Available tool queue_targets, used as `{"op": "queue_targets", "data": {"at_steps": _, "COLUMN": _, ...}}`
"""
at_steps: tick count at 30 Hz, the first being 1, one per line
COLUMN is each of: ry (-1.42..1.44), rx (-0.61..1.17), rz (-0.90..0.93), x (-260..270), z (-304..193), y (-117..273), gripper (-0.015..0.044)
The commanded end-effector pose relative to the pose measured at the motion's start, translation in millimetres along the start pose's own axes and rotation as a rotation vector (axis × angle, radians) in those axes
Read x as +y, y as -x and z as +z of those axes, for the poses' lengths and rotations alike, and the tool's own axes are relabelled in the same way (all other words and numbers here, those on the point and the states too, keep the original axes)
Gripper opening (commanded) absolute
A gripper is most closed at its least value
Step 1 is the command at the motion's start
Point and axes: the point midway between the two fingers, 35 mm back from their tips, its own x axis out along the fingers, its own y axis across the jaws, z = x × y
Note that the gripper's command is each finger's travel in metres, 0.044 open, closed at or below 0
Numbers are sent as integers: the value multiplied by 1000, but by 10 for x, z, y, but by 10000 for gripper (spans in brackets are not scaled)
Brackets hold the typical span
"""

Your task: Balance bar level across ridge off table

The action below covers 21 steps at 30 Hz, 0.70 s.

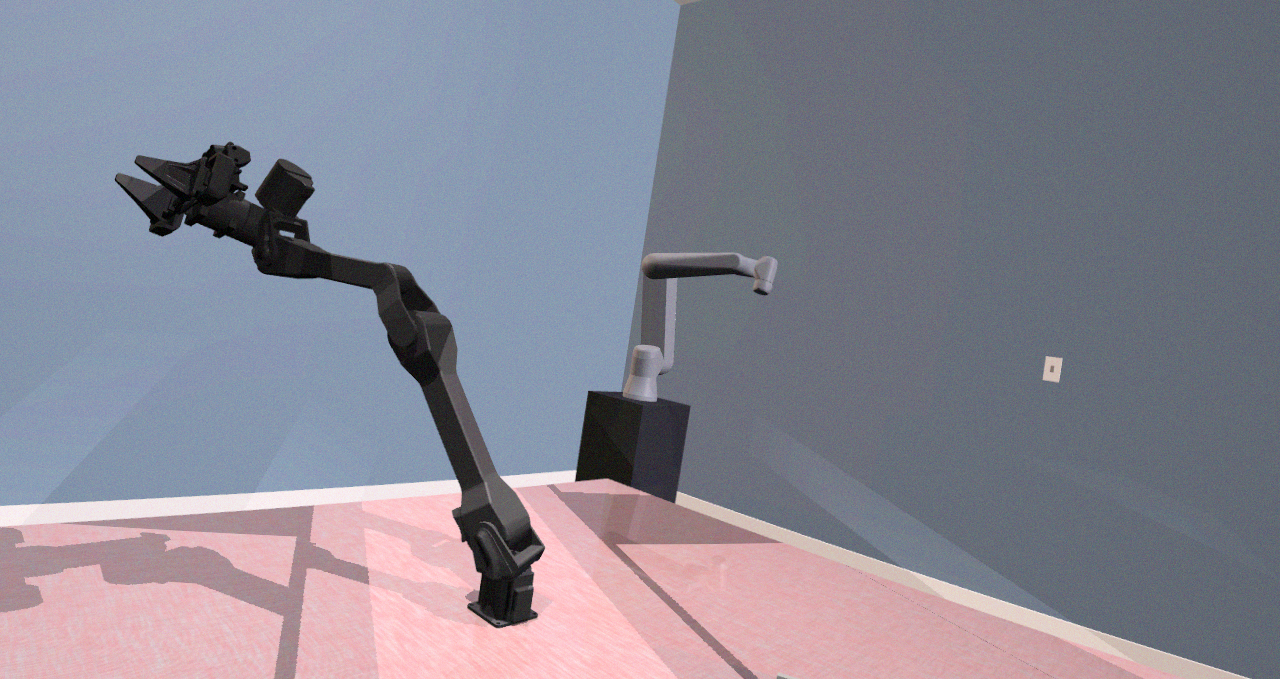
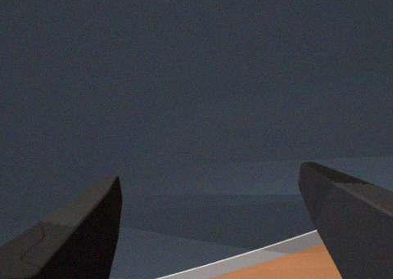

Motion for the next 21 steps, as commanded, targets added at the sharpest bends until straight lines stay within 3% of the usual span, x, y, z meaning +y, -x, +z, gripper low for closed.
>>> {"op": "queue_targets", "data": {"at_steps": 1, "ry": -52, "rx": 13, "rz": 11, "x": 65, "z": -182, "y": -233, "gripper": 315}}
{"op": "queue_targets", "data": {"at_steps": 21, "ry": -217, "rx": 125, "rz": 124, "x": 858, "z": -987, "y": -1246, "gripper": 315}}
